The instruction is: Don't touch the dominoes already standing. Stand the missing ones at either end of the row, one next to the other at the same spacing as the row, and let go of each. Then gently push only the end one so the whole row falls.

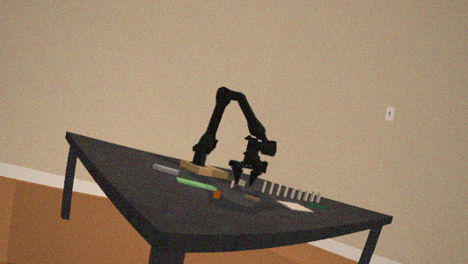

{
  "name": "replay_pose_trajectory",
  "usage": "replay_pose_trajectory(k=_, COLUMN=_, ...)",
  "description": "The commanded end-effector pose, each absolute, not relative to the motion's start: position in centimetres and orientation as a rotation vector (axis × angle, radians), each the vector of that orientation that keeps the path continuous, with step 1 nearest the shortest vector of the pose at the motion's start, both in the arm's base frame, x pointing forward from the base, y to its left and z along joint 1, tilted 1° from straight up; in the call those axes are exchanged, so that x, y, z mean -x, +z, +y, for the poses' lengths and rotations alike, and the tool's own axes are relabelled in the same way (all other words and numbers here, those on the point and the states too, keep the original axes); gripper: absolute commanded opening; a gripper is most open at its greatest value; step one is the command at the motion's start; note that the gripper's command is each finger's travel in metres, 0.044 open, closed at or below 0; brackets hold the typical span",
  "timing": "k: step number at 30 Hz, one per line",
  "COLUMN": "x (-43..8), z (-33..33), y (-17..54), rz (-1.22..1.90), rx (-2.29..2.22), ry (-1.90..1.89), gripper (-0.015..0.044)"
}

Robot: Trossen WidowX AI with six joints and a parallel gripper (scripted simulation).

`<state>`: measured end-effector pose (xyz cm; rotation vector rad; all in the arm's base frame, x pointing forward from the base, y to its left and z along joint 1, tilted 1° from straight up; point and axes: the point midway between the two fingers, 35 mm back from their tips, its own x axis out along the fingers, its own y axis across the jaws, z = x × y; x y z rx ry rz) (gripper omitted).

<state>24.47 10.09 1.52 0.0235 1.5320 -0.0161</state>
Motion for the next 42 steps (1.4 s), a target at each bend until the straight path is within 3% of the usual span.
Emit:
replay_pose_trajectory(k=1, x=-24.3, z=10.1, y=1.4, rz=1.536, rx=-0.03, ry=-0.017, gripper=0.0309)
replay_pose_trajectory(k=12, x=-24.3, z=10.1, y=1.4, rz=1.536, rx=-0.03, ry=-0.017, gripper=0.0021)
replay_pose_trajectory(k=21, x=-24.3, z=10.0, y=2.1, rz=1.536, rx=-0.03, ry=-0.017, gripper=0.0021)
replay_pose_trajectory(k=34, x=-23.8, z=8.9, y=16.3, rz=1.536, rx=-0.03, ry=-0.018, gripper=0.0021)
replay_pose_trajectory(k=42, x=-24.2, z=12.2, y=17.1, rz=1.535, rx=-0.062, ry=-0.039, gripper=0.0021)
